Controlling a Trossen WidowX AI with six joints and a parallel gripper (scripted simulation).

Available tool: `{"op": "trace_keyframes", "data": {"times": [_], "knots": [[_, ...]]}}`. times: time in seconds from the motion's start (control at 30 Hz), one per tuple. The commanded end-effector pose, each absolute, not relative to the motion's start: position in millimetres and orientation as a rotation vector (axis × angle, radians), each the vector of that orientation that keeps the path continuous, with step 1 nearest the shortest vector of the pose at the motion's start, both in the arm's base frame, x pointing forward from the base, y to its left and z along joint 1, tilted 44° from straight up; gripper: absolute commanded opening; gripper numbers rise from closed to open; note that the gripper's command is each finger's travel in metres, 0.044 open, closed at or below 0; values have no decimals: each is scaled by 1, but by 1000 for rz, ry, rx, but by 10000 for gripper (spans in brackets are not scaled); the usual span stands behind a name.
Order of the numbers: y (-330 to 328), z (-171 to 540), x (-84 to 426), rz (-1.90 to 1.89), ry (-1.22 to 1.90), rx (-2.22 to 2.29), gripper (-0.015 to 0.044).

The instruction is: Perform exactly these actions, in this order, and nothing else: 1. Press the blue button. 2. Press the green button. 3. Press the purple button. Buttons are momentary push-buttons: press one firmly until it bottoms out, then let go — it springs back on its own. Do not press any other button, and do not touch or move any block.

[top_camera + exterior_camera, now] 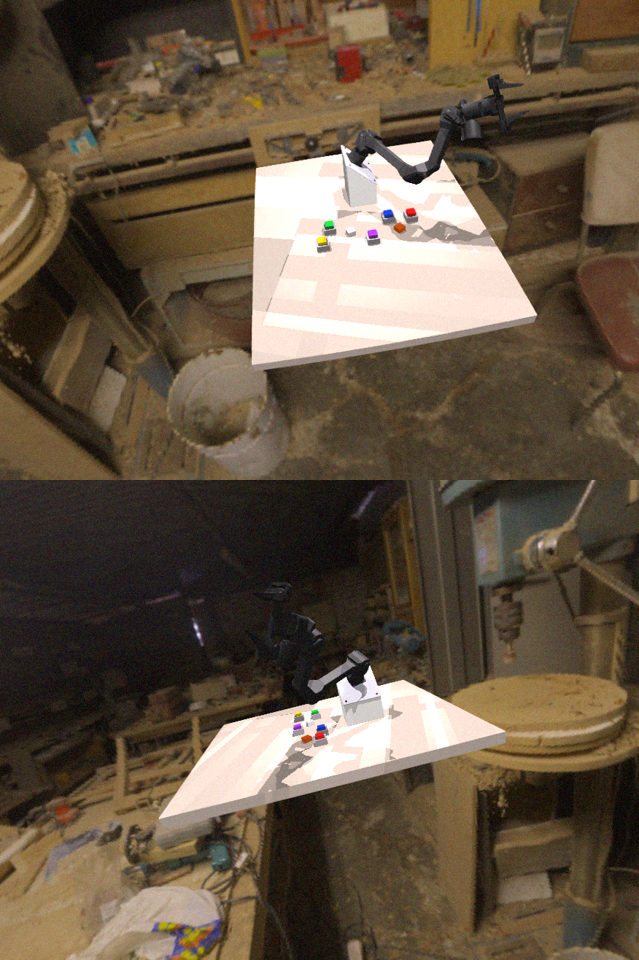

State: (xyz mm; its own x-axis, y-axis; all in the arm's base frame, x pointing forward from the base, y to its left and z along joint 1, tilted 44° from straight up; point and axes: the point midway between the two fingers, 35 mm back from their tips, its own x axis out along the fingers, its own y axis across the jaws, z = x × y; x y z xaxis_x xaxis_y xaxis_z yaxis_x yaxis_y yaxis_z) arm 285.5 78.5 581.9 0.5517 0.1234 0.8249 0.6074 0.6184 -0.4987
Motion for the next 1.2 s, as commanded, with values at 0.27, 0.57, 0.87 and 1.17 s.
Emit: {"op": "trace_keyframes", "data": {"times": [0.27, 0.57, 0.87, 1.17], "knots": [[69, 629, 145, -542, -1257, -688, 400], [-43, 622, 10, -838, -1353, -238, 400], [-199, 540, -9, -1023, -1066, 279, 400], [-289, 405, 85, -960, -502, 659, 400]]}}
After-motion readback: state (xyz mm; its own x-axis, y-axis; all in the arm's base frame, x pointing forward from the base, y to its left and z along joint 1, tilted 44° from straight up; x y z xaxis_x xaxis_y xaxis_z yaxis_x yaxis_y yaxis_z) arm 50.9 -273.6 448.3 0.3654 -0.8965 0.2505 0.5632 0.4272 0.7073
